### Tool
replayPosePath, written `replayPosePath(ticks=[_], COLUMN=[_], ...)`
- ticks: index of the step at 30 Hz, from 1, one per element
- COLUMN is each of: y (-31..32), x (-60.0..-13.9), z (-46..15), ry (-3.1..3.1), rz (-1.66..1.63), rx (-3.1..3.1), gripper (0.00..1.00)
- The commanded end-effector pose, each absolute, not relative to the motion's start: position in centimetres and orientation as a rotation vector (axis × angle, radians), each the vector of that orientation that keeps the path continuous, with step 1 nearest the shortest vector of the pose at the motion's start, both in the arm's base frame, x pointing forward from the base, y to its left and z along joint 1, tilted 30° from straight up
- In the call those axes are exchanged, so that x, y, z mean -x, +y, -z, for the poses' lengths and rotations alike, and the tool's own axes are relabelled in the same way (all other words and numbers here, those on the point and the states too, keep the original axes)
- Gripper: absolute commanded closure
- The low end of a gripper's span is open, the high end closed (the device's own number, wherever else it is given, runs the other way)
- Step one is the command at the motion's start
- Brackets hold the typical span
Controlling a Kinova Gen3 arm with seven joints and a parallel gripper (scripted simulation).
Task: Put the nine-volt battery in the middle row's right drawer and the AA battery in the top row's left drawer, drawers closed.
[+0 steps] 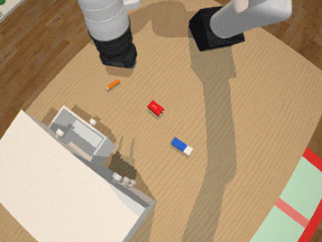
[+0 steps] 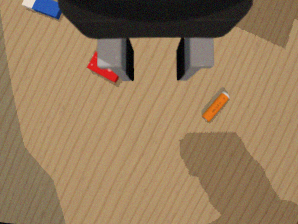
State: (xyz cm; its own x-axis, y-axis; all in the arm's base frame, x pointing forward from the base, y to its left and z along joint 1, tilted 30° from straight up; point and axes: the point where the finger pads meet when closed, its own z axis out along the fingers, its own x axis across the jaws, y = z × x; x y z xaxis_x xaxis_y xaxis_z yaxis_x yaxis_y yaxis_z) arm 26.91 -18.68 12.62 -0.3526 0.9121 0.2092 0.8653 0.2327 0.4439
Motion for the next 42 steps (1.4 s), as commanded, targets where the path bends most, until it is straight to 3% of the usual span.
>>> replayPosePath(ticks=[1, 19, 42], y=[-17.2, -10.6, -7.1], x=[-27.4, -30.9, -31.7], z=[-11.2, -5.9, -4.5], ry=[2.454, 2.720, 2.742], rz=[-0.771, -0.653, -0.564], rx=[-1.633, -0.724, -0.250], gripper=[0.33, 0.33, 0.33])
